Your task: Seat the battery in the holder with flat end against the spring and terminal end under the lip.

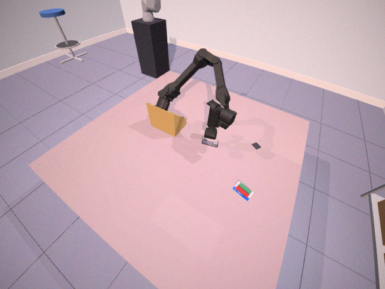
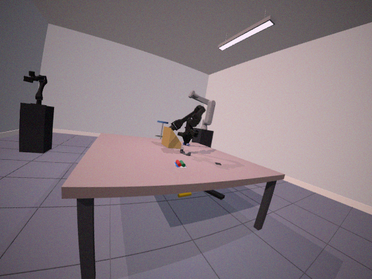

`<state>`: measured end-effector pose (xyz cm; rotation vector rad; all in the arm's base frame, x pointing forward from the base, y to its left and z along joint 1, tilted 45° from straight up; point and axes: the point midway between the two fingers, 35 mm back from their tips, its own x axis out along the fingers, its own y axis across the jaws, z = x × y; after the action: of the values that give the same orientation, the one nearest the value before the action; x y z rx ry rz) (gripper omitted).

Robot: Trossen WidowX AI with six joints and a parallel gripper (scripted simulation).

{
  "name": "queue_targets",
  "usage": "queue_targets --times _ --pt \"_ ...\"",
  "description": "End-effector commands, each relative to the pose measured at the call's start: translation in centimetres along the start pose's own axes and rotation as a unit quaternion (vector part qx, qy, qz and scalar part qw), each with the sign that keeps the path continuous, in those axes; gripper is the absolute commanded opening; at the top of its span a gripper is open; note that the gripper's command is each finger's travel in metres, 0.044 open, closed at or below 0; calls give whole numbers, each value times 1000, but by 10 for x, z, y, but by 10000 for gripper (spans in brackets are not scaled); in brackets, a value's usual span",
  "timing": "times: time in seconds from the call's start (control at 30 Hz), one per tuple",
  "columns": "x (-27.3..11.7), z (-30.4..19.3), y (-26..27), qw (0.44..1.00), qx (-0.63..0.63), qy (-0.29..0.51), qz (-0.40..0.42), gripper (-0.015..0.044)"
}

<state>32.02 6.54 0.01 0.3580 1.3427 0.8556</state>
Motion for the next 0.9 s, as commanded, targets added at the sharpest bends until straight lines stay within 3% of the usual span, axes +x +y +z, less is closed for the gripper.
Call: queue_targets --times 0.0,0.17,0.6,0.87 --pt "-4 4 -3 999 37 -4 0 61" --pt "-2 4 -3 999 37 3 0 61" --pt "35 -1 -3 992 31 120 7 61" --pt "38 0 -3 990 30 135 8 61"
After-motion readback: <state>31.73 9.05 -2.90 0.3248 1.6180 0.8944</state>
